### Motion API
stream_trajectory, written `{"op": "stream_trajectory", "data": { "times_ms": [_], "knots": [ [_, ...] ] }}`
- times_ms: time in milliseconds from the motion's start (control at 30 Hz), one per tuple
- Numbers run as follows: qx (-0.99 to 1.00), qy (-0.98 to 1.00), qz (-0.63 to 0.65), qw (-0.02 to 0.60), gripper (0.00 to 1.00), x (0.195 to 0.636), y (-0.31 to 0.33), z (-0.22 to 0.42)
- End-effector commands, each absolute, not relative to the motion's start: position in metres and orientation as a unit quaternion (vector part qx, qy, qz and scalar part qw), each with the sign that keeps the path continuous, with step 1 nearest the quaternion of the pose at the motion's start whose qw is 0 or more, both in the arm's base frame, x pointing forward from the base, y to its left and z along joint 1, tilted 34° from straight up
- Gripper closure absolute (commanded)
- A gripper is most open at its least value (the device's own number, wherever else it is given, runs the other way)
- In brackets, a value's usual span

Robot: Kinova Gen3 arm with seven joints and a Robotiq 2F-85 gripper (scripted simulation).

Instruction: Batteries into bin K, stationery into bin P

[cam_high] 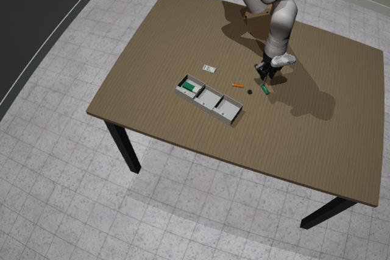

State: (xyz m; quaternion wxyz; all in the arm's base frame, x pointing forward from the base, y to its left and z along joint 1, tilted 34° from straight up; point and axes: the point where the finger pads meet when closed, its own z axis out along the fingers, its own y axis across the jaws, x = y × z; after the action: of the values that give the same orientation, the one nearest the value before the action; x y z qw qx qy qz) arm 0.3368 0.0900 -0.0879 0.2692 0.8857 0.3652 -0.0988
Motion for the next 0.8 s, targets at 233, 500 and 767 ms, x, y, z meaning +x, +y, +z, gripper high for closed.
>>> {"op": "stream_trajectory", "data": {
  "times_ms": [233, 500, 767],
  "knots": [
    [0.882, 0.372, -0.101, 0.271, 0.71, 0.3327, 0.0945, -0.0931],
    [0.882, 0.372, -0.101, 0.271, 0.71, 0.3334, 0.0938, -0.0926],
    [0.882, 0.372, -0.101, 0.271, 0.71, 0.3340, 0.0933, -0.0923]
  ]
}}
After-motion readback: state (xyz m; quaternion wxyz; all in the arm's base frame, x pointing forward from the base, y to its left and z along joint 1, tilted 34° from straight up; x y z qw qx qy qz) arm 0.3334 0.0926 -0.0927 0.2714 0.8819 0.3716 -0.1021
